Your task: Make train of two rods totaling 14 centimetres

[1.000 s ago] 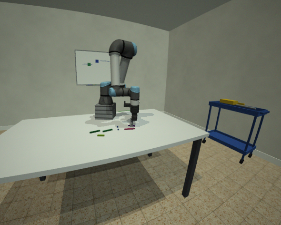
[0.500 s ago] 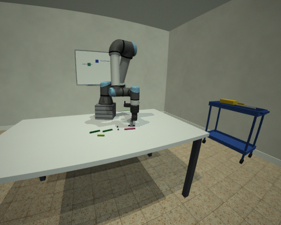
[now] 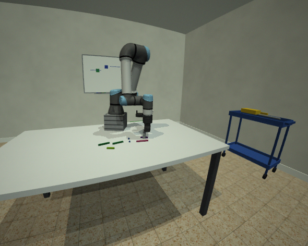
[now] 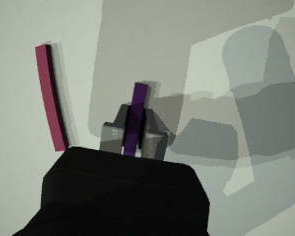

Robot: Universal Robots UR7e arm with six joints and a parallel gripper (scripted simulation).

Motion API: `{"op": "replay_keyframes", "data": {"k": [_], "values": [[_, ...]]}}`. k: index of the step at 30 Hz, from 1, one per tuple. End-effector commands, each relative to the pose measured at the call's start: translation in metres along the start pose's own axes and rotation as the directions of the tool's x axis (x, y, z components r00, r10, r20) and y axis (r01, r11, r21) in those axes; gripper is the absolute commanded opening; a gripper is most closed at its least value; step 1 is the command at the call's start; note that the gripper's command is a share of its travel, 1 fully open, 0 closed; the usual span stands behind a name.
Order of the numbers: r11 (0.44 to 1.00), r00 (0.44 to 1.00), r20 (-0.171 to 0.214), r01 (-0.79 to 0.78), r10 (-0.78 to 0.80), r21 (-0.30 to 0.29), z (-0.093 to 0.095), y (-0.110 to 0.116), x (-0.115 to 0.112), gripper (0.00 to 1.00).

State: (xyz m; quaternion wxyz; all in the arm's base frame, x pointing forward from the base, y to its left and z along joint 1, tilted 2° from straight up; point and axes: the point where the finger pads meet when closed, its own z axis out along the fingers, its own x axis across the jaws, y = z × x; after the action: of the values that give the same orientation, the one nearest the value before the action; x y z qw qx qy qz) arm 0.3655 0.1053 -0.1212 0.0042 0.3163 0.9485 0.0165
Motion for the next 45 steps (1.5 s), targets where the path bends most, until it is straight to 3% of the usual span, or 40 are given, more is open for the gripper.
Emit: {"op": "replay_keyframes", "data": {"k": [1,12,23,36,45], "values": [[1.000,1.000,0.001,0.000,0.000,-0.001,0.000,0.000,0.000,0.24],[1.000,1.000,0.001,0.000,0.000,-0.001,-0.010,0.000,0.000,0.24],[1.000,1.000,0.001,0.000,0.000,-0.001,-0.038,0.000,0.000,0.24],[1.000,1.000,0.001,0.000,0.000,-0.001,-0.087,0.000,0.000,0.24],[1.000,1.000,0.001,0.000,0.000,-0.001,-0.099,0.000,0.000,0.24]]}}
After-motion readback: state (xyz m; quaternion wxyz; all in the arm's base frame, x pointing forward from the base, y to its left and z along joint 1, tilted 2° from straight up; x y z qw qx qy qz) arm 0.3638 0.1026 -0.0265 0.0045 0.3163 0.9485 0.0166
